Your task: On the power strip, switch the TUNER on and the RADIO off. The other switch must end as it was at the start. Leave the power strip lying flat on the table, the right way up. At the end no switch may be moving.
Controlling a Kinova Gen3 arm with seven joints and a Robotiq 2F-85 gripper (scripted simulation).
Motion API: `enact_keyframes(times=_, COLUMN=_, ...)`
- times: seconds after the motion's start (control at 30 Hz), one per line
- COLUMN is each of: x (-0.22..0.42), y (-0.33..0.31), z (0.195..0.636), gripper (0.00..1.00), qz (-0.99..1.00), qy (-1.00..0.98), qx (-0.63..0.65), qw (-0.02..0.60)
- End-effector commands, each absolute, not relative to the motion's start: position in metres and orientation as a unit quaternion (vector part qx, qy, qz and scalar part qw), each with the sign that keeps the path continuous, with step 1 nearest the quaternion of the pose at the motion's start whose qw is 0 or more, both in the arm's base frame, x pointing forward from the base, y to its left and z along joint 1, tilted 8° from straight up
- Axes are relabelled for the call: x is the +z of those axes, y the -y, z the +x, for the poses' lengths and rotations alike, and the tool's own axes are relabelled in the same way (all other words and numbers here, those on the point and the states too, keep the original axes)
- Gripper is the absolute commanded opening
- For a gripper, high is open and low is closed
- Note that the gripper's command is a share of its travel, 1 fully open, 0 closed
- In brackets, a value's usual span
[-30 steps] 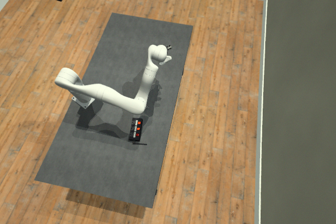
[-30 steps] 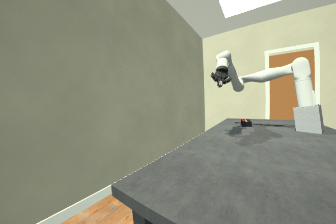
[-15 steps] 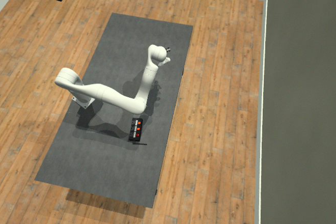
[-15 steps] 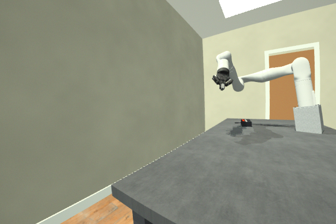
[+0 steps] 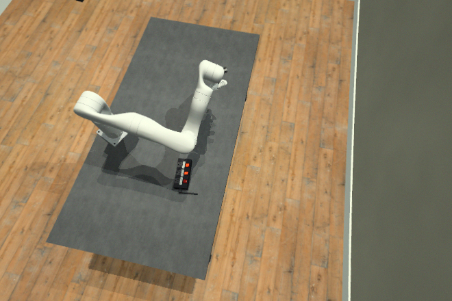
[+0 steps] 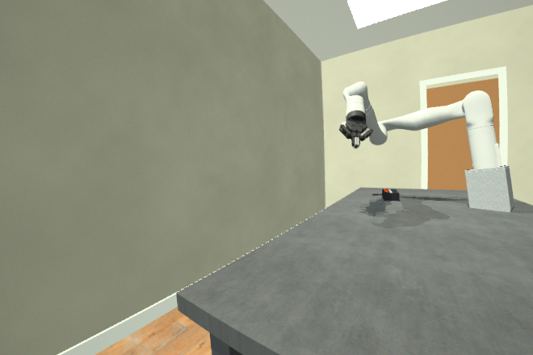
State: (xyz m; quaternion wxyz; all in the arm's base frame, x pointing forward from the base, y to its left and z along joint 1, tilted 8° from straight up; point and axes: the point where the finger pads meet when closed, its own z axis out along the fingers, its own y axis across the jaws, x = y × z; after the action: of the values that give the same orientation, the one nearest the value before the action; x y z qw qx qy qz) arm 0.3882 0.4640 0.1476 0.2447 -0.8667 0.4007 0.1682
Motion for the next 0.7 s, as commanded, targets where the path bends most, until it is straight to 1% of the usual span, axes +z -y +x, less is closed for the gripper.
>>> enact_keyframes(times=0.0, x=0.139, y=-0.454, z=0.384, gripper=0.00, qz=-0.866, qy=-0.415, qx=0.165, qw=0.223)
enact_keyframes(times=0.2, x=0.139, y=-0.454, z=0.385, gripper=0.00, qz=-0.866, qy=-0.416, qx=0.165, qw=0.223)
enact_keyframes(times=0.23, x=0.131, y=-0.446, z=0.383, gripper=0.00, qz=-0.865, qy=-0.428, qx=0.163, qw=0.206)
enact_keyframes(times=0.47, x=0.131, y=-0.446, z=0.384, gripper=0.00, qz=-0.864, qy=-0.429, qx=0.163, qw=0.207)
enact_keyframes(times=0.5, x=0.123, y=-0.437, z=0.382, gripper=0.00, qz=-0.862, qy=-0.441, qx=0.160, qw=0.190)
enact_keyframes(times=0.67, x=0.124, y=-0.437, z=0.383, gripper=0.00, qz=-0.862, qy=-0.442, qx=0.160, qw=0.190)
